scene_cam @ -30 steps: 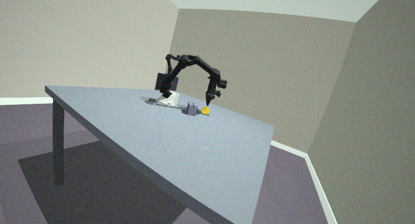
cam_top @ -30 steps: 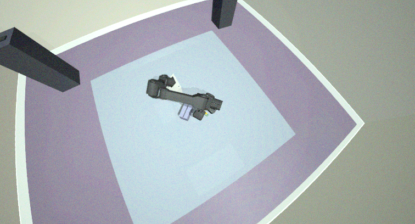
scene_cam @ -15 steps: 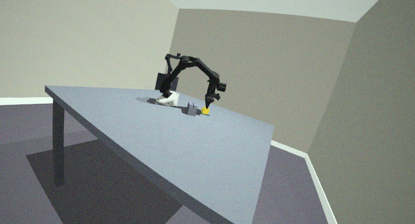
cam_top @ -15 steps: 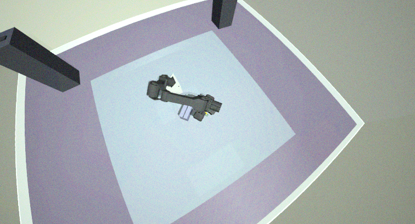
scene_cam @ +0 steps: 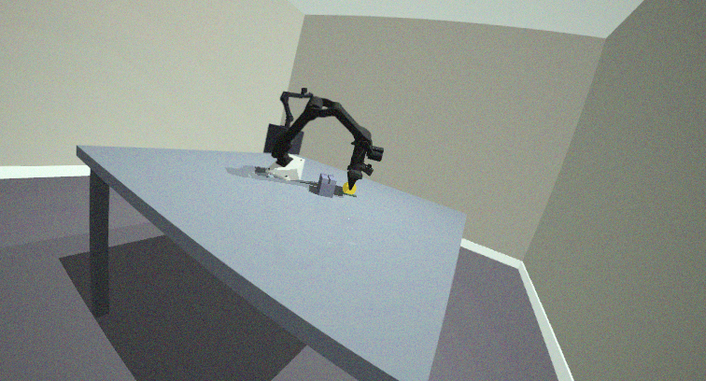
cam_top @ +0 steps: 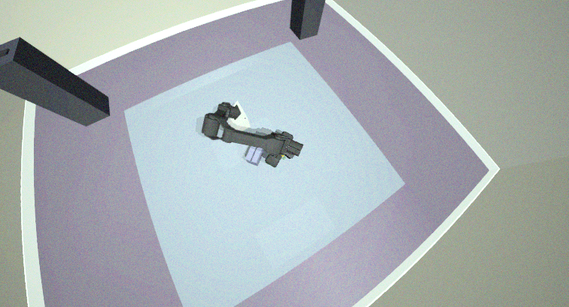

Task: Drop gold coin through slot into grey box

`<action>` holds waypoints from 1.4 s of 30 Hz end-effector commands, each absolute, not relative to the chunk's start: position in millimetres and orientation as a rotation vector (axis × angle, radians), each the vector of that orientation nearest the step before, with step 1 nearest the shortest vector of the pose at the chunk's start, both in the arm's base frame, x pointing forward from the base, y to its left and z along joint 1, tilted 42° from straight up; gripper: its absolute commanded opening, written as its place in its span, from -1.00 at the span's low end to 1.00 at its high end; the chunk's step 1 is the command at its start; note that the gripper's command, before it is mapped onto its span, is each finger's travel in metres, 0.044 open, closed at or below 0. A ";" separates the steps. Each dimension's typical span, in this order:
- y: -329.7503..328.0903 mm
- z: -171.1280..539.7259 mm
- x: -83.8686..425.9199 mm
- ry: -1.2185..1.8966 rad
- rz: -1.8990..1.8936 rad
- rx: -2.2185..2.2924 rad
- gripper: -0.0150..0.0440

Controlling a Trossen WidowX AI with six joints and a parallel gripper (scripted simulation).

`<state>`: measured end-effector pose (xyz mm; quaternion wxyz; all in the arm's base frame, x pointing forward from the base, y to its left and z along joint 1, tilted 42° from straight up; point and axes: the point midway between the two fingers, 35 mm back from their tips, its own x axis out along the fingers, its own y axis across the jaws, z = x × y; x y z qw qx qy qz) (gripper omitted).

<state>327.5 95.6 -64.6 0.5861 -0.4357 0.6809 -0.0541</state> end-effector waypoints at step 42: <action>110.3 -48.5 326.4 1.593 -0.124 -1.022 -0.49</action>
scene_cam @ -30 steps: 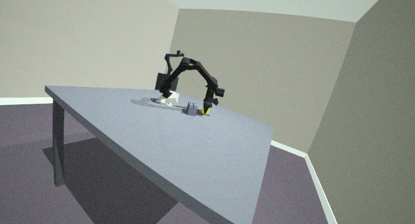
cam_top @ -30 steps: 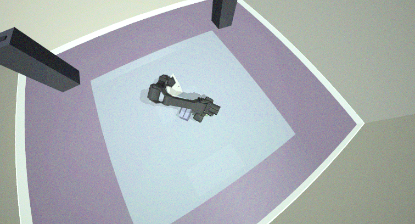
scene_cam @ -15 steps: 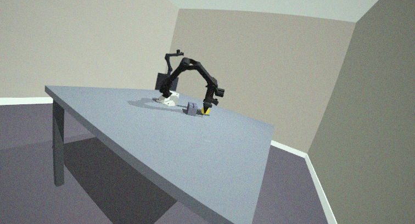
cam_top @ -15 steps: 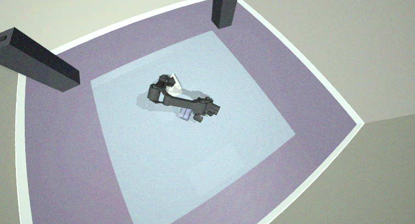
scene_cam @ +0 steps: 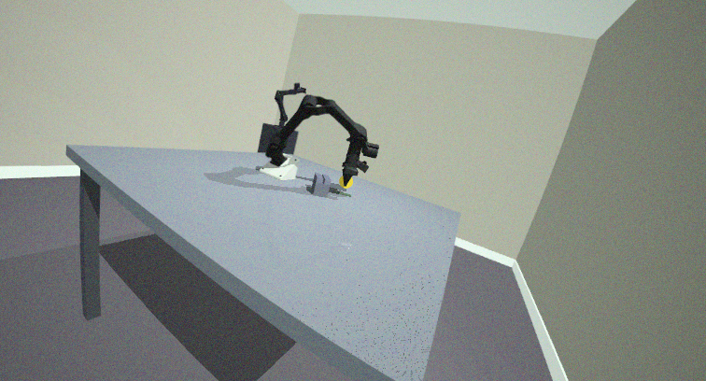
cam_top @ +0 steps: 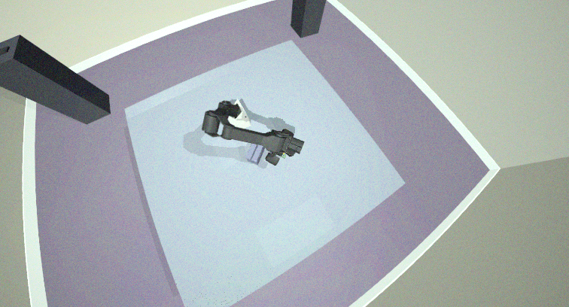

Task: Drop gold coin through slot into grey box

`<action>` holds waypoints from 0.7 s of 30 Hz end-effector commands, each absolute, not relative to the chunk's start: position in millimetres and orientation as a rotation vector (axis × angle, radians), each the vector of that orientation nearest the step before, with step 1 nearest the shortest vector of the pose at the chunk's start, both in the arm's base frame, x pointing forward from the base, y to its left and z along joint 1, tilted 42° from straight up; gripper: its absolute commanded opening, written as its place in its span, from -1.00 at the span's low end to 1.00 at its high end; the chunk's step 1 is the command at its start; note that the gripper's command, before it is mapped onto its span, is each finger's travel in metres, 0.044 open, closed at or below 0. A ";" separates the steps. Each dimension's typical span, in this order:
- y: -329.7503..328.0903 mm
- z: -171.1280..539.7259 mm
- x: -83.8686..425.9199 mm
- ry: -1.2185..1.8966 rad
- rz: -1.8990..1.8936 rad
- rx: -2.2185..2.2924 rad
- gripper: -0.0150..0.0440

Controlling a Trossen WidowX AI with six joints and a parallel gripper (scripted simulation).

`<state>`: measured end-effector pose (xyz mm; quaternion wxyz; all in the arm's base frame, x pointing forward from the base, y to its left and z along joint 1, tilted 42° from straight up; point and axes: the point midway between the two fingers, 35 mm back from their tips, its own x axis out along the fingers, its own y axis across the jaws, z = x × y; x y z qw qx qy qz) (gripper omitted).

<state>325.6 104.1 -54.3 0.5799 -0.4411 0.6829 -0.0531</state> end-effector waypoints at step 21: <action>144.1 -8.0 320.0 1.595 -0.125 -1.022 -0.49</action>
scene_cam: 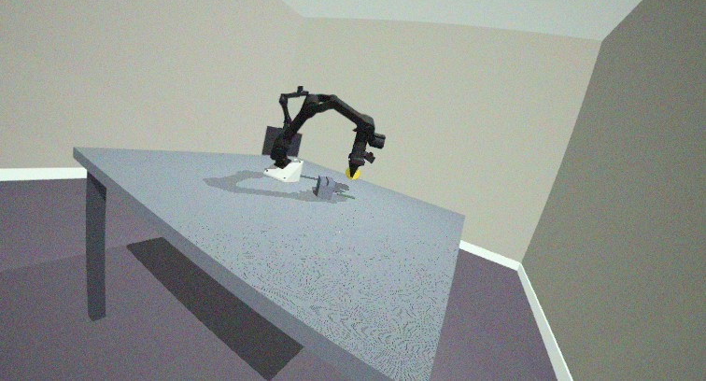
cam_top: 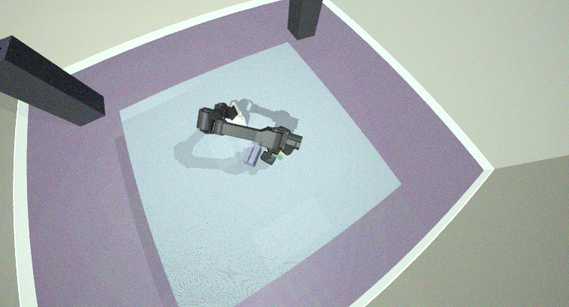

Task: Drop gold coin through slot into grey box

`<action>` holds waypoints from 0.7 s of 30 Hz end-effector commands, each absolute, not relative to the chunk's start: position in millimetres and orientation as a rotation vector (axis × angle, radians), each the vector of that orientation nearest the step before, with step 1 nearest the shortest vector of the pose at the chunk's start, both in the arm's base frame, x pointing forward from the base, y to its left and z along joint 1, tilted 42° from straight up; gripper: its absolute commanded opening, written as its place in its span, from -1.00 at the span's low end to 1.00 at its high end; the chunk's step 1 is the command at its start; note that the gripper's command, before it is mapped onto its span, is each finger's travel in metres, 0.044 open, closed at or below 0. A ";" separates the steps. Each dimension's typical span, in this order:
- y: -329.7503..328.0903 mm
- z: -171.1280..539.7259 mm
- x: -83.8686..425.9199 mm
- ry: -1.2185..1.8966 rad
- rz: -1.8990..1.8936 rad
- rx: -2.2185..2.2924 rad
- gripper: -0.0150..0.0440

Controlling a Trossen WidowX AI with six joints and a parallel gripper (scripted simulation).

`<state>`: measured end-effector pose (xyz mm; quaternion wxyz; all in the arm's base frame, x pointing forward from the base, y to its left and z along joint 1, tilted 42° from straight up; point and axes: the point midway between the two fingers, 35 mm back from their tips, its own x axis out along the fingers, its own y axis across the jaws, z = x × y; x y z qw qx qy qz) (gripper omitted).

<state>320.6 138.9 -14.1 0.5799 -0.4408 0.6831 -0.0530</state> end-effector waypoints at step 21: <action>148.8 -9.4 319.6 1.427 -0.565 -0.553 -0.49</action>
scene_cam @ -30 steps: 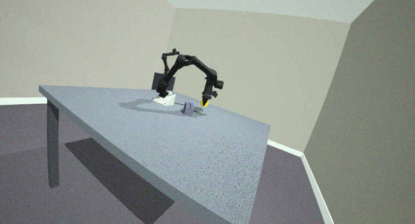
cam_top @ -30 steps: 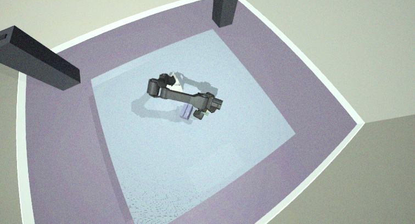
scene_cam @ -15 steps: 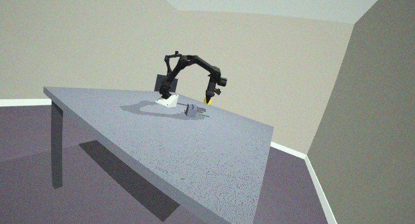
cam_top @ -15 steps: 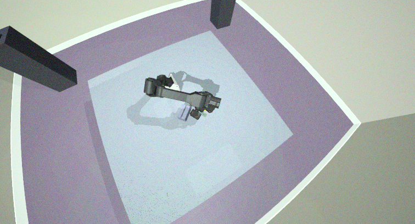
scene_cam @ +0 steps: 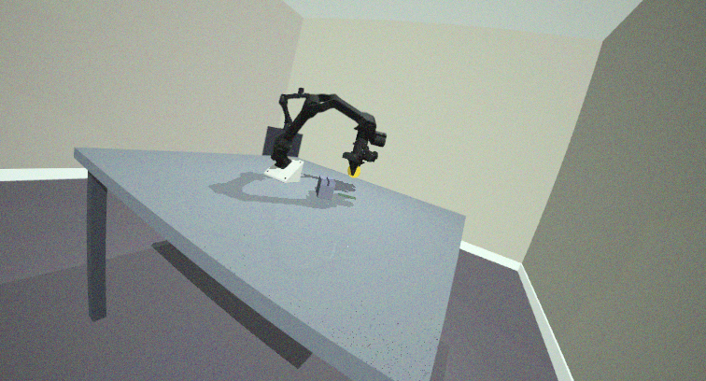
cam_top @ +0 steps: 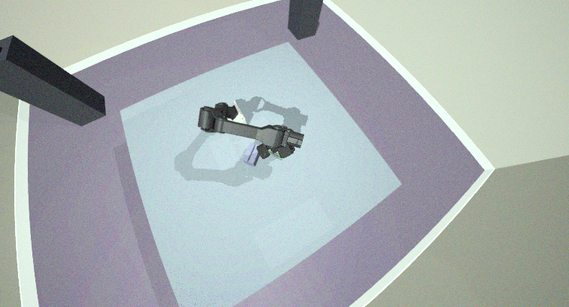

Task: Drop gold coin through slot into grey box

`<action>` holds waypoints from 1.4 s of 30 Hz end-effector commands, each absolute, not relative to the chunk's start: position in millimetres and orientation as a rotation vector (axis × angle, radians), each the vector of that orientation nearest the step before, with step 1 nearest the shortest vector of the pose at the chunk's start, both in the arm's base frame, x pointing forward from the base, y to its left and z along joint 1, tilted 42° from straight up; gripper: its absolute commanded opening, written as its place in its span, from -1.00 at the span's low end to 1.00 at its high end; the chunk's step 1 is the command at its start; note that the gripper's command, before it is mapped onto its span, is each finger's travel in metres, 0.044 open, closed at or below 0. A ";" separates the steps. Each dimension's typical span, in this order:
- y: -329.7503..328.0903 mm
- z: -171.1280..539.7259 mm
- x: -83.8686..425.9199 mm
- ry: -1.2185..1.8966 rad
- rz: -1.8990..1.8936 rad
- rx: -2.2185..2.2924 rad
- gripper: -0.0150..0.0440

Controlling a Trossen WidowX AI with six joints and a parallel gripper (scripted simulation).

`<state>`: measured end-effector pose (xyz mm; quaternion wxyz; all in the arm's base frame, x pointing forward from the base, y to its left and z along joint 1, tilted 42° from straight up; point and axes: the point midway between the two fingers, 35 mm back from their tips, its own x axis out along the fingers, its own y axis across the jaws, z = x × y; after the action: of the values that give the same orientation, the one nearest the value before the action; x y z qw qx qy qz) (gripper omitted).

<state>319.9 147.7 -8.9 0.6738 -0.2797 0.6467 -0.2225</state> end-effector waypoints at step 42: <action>131.7 10.3 312.2 1.075 -1.061 0.090 -0.49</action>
<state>314.5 138.6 6.0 0.7276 0.0444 0.4873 -0.4808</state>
